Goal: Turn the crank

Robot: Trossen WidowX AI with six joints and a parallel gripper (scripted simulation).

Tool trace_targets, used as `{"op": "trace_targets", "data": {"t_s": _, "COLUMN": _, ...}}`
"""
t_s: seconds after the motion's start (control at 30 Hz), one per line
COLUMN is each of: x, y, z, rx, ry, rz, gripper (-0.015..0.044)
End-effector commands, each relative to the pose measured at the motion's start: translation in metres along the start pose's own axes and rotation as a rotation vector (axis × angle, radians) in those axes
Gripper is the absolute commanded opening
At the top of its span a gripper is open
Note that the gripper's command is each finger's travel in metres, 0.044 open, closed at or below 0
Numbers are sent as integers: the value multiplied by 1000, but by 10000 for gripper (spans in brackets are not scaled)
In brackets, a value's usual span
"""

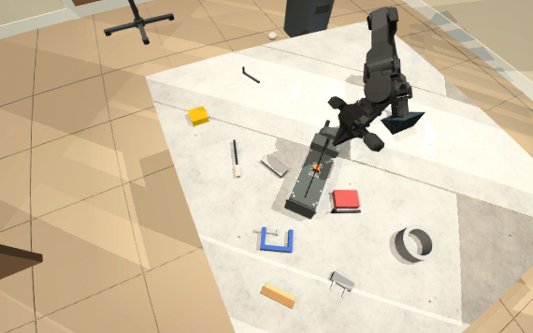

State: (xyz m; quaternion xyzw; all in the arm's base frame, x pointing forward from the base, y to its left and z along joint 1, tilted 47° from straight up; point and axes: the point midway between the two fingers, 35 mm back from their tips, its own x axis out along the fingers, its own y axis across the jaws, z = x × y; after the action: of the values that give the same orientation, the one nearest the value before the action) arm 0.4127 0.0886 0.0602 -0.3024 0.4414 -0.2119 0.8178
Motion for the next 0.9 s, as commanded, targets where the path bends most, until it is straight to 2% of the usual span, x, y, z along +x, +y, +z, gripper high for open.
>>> {"op": "trace_targets", "data": {"t_s": 0.0, "x": 0, "y": 0, "z": 0, "rx": 0, "ry": 0, "rz": 0, "gripper": 0}}
{"op": "trace_targets", "data": {"t_s": 0.57, "x": 0, "y": 0, "z": 0, "rx": 0, "ry": 0, "rz": 0, "gripper": 440}}
{"op": "trace_targets", "data": {"t_s": 0.6, "x": 0, "y": 0, "z": 0, "rx": 0, "ry": 0, "rz": 0, "gripper": 440}}
{"op": "trace_targets", "data": {"t_s": 0.87, "x": 0, "y": 0, "z": 0, "rx": 0, "ry": 0, "rz": 0, "gripper": 230}}
